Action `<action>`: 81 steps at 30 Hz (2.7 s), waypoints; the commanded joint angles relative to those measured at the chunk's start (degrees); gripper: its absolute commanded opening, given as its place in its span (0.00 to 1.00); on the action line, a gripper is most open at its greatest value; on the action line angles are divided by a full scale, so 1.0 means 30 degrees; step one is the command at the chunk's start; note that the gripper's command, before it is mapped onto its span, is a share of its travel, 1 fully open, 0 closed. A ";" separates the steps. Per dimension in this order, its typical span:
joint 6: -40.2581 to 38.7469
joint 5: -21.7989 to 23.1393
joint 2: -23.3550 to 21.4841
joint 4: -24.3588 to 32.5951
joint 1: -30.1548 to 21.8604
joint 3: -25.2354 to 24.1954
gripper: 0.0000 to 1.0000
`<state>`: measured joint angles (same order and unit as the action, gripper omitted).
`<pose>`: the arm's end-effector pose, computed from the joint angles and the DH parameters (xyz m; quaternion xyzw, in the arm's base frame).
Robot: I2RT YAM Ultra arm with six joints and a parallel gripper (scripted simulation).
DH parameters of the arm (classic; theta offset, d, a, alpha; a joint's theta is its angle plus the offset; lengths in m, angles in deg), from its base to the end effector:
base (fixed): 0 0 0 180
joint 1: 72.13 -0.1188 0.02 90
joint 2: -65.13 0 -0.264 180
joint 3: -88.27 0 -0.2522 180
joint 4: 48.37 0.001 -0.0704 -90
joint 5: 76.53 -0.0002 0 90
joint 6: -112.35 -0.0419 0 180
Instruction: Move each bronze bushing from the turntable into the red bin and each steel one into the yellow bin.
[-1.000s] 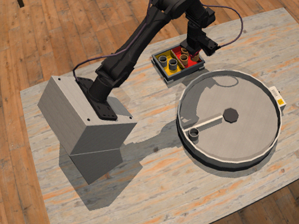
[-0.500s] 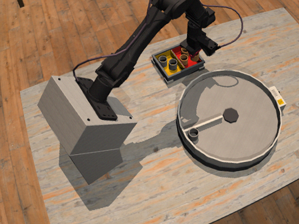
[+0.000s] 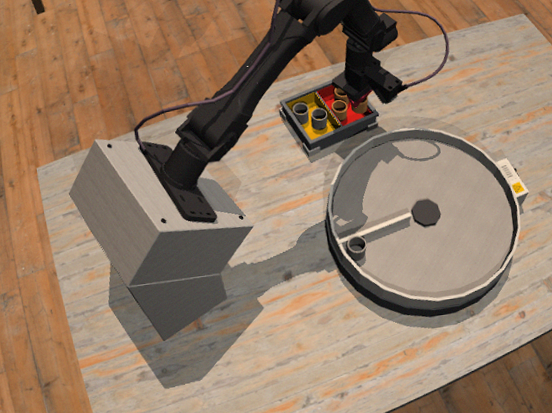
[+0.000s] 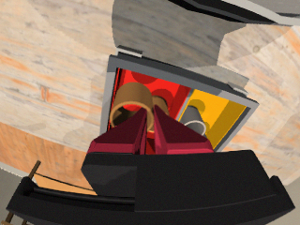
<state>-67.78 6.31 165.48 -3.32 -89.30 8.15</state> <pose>0.3814 0.1134 0.2964 0.5682 0.7287 0.2700 0.2704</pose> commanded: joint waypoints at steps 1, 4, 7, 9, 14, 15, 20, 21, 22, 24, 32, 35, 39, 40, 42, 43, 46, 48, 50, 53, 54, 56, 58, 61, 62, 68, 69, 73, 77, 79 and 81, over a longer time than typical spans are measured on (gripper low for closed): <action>-0.0093 -0.0200 -0.0597 0.0208 -0.0260 0.0523 0.00; -0.0093 -0.0200 -0.0597 0.0208 -0.0260 0.0523 0.00; -0.0093 -0.0200 -0.0597 0.0208 -0.0260 0.0523 0.00; -0.0093 -0.0200 -0.0597 0.0208 -0.0260 0.0523 0.00; -0.0093 -0.0200 -0.0597 0.0208 -0.0260 0.0523 0.00; -0.0093 -0.0200 -0.0597 0.0208 -0.0260 0.0523 0.00; -0.0177 -0.0245 -0.0411 0.0275 -0.0314 0.0573 0.00; -0.0177 -0.0245 -0.0411 0.0275 -0.0314 0.0573 0.00; -0.0177 -0.0245 -0.0411 0.0275 -0.0314 0.0573 0.00; -0.0169 -0.0266 -0.0305 0.0243 -0.0344 0.0598 0.00; -0.0157 -0.0275 -0.0276 0.0251 -0.0331 0.0608 0.00; -0.0157 -0.0275 -0.0276 0.0251 -0.0329 0.0609 0.00; -0.0157 -0.0275 -0.0276 0.0251 -0.0329 0.0609 0.00; -0.0157 -0.0275 -0.0276 0.0251 -0.0329 0.0609 0.00; -0.0157 -0.0275 -0.0276 0.0251 -0.0329 0.0609 0.00; -0.0157 -0.0275 -0.0276 0.0251 -0.0329 0.0609 0.00; -0.0157 -0.0275 -0.0276 0.0251 -0.0329 0.0609 0.00; -0.0157 -0.0275 -0.0276 0.0251 -0.0329 0.0609 0.00; -0.0157 -0.0275 -0.0276 0.0251 -0.0329 0.0609 0.00; -0.0157 -0.0275 -0.0276 0.0251 -0.0329 0.0609 0.00; -0.0157 -0.0275 -0.0276 0.0251 -0.0329 0.0609 0.00; -0.0157 -0.0275 -0.0276 0.0251 -0.0329 0.0609 0.00; -0.0157 -0.0275 -0.0276 0.0251 -0.0329 0.0609 0.00; -0.0157 -0.0275 -0.0274 0.0249 -0.0329 0.0609 0.00; -0.0156 -0.0275 -0.0259 0.0240 -0.0327 0.0609 0.00; -0.0116 -0.0266 0.0065 -0.0209 -0.0252 0.0639 0.00; -0.0099 -0.0262 0.0040 -0.0213 -0.0223 0.0652 0.00; -0.0057 -0.0253 0.0359 -0.0409 -0.0151 0.0675 0.00; 0.0054 -0.0219 0.0726 -0.0649 0.0042 0.0741 0.00; 0.0090 -0.0149 0.0912 -0.0791 0.0139 0.0788 0.00; 0.0109 -0.0077 0.1113 -0.0936 0.0166 0.0846 0.00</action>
<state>-67.85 6.31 168.50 -5.25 -89.54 9.22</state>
